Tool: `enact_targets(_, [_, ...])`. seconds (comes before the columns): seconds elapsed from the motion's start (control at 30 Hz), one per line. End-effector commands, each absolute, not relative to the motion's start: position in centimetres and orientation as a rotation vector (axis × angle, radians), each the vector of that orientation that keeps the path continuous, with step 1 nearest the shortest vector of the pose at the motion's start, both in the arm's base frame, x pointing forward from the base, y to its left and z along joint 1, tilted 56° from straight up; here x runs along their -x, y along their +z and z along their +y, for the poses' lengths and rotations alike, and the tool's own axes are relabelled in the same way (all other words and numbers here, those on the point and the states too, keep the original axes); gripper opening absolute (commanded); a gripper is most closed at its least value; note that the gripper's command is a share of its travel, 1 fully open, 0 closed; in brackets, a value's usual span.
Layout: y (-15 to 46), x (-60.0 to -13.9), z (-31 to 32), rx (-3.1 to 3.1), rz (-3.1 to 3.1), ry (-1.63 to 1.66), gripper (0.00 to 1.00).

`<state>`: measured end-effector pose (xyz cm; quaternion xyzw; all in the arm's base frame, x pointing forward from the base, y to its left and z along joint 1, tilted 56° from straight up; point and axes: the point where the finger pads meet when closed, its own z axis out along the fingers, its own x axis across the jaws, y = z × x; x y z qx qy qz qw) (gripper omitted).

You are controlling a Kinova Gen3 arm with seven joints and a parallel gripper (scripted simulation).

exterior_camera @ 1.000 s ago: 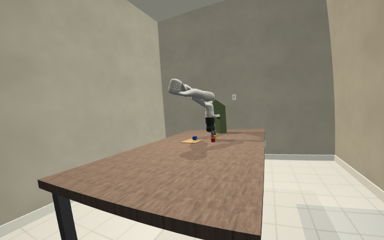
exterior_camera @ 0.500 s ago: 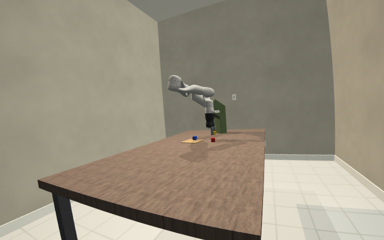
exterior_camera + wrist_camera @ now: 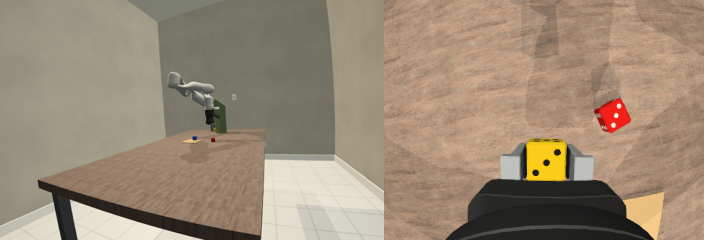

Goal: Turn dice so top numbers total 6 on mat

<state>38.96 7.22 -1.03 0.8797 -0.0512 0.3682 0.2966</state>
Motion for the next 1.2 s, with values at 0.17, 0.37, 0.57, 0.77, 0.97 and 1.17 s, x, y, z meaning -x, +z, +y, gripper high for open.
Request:
enact_targets(0.17, [-0.7, -38.8, 7.7, -2.343, -0.132, 0.986, 0.57])
enact_targets(0.37, [-0.5, -38.6, 8.0, -2.343, -0.132, 0.987, 0.57])
enact_targets(0.57, [-0.1, -38.1, 8.4, -2.343, -0.132, 0.986, 0.57])
enact_targets(0.77, [0.2, -37.8, 8.7, -2.343, -0.132, 0.986, 0.57])
enact_targets(0.97, [0.6, -37.4, 9.0, -2.343, -0.132, 0.986, 0.57])
enact_targets(1.17, [0.7, -37.3, 9.1, -2.343, -0.132, 0.986, 0.57])
